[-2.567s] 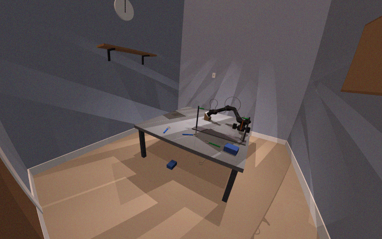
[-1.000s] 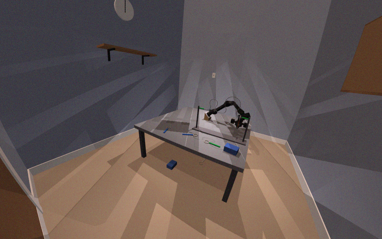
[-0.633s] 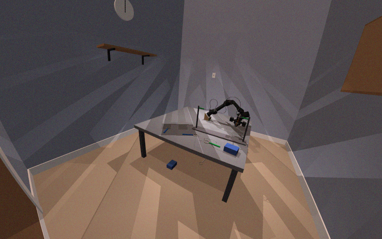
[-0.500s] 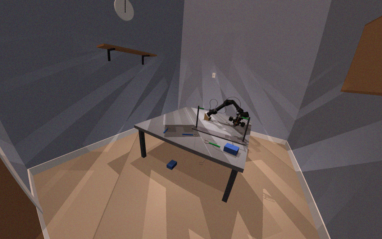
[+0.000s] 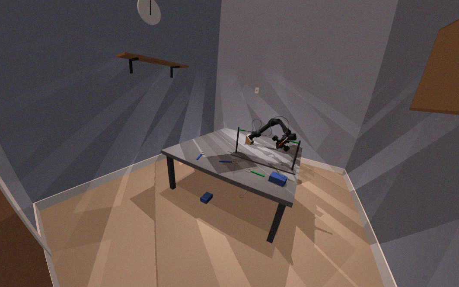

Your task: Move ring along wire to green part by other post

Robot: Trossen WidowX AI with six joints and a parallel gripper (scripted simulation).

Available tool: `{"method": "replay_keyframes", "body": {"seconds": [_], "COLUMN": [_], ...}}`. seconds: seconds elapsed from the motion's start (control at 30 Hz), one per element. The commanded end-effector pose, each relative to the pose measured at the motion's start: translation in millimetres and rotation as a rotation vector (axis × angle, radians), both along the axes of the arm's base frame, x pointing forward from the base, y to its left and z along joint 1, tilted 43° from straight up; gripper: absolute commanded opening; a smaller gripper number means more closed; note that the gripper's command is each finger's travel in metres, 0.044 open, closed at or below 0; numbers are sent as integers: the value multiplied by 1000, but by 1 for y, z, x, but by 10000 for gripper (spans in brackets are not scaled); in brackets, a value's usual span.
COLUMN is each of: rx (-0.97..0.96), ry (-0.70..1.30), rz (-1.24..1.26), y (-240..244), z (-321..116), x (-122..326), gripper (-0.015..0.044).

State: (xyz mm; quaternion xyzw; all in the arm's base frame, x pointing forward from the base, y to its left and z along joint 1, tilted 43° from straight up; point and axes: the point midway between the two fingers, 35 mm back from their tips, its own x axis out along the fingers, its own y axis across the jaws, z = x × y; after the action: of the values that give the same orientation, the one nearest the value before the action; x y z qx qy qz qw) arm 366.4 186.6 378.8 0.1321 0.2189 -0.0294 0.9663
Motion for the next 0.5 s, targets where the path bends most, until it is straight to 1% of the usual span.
{"method": "replay_keyframes", "body": {"seconds": [0.0, 0.47], "rx": [-90, -437], "ry": [9, 51], "rz": [-10, -30], "y": [-15, -67], "z": [-3, -2], "x": [-3, -10], "gripper": [-150, -150]}}
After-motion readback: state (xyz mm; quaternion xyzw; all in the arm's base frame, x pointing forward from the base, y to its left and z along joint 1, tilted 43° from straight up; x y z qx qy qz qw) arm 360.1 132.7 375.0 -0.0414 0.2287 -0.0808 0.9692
